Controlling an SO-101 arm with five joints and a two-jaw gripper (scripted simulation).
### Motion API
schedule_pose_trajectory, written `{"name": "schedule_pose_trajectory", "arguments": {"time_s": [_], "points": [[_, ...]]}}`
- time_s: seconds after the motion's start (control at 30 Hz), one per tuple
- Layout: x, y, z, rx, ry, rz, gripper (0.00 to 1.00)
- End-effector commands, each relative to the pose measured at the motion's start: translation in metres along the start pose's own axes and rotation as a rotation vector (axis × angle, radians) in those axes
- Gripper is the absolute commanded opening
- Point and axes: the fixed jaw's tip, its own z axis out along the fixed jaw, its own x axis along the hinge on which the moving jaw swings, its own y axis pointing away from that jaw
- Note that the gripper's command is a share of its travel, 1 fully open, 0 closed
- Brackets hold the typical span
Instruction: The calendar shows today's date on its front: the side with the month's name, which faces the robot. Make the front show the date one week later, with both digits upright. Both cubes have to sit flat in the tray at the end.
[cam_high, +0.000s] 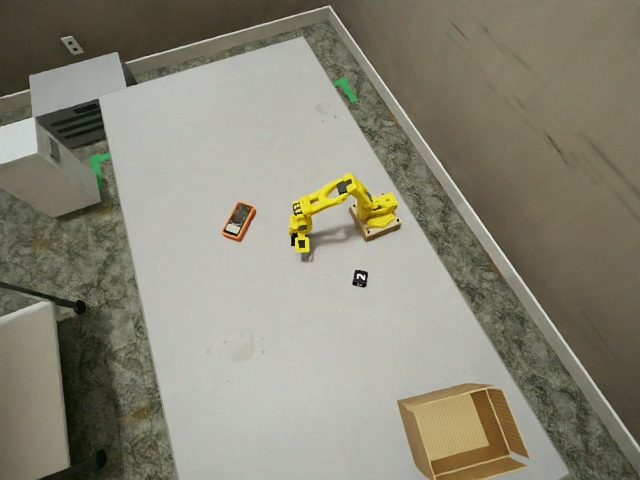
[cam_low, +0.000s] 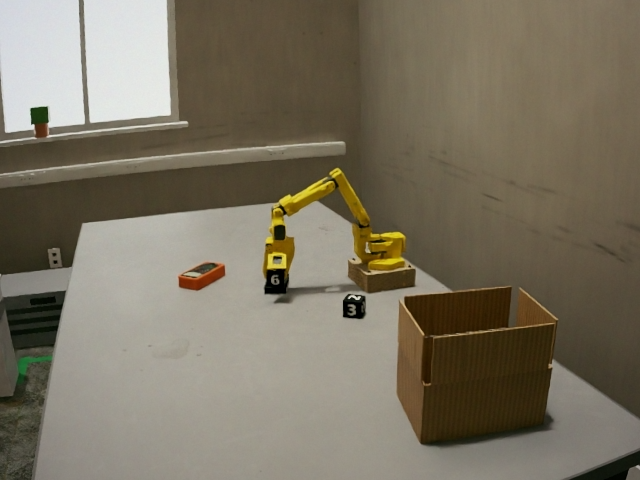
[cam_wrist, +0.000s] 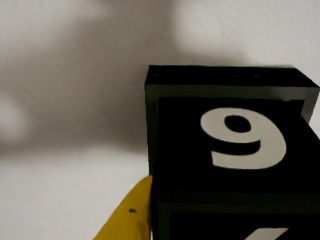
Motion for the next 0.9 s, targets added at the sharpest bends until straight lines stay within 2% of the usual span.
{"name": "schedule_pose_trajectory", "arguments": {"time_s": [0.0, 0.87], "points": [[0.0017, -0.0014, -0.0014, 0.003, -0.002, 0.011, 0.00], [0.0013, -0.0020, -0.0068, 0.003, -0.002, 0.011, 0.00]]}}
